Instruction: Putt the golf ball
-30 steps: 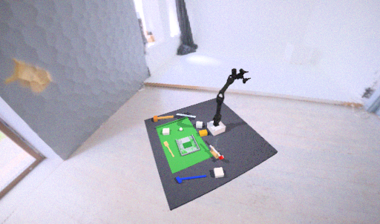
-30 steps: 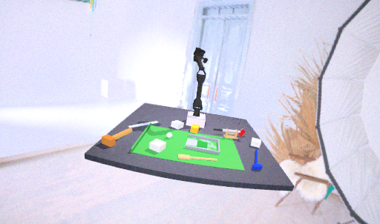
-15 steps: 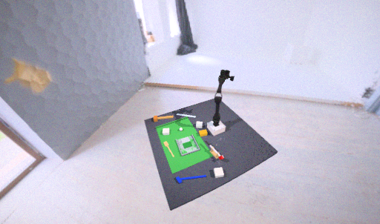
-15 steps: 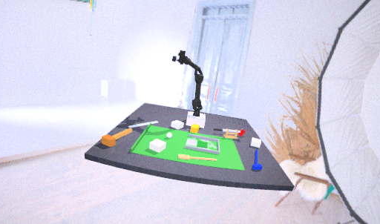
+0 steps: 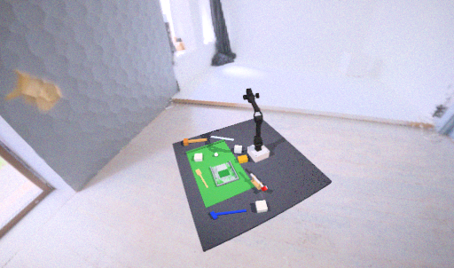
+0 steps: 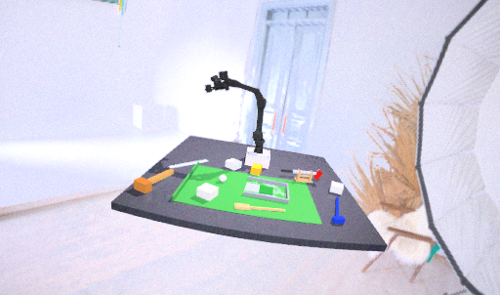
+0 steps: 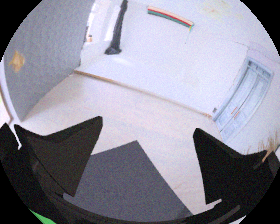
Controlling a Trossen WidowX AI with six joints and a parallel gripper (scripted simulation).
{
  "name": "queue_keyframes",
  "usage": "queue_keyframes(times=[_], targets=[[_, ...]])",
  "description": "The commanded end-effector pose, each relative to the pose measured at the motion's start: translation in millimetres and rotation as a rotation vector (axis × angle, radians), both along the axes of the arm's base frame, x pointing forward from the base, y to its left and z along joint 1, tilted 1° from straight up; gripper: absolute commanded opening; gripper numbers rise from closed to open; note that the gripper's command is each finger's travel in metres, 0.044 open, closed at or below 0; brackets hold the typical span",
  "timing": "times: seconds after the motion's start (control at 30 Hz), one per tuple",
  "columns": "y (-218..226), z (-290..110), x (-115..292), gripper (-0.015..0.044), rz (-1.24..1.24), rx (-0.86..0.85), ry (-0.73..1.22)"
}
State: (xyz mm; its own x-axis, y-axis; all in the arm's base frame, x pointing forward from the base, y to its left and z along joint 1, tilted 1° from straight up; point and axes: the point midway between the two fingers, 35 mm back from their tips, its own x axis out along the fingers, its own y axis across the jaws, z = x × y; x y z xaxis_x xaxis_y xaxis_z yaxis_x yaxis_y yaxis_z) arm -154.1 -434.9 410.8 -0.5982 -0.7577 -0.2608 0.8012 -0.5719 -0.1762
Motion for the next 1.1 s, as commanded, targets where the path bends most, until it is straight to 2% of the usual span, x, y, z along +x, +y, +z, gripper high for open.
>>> queue_keyframes(times=[0.0,0.27,0.5,0.8,1.07], targets=[[-17,-23,64,0.044,0.19,0.088,0.023],[-21,-67,203,0.044,0.582,0.236,0.099],[13,-110,318,0.044,0.93,0.368,0.211],[104,-165,441,0.044,1.387,0.513,0.403],[219,-213,514,0.044,1.8,0.609,0.617]])
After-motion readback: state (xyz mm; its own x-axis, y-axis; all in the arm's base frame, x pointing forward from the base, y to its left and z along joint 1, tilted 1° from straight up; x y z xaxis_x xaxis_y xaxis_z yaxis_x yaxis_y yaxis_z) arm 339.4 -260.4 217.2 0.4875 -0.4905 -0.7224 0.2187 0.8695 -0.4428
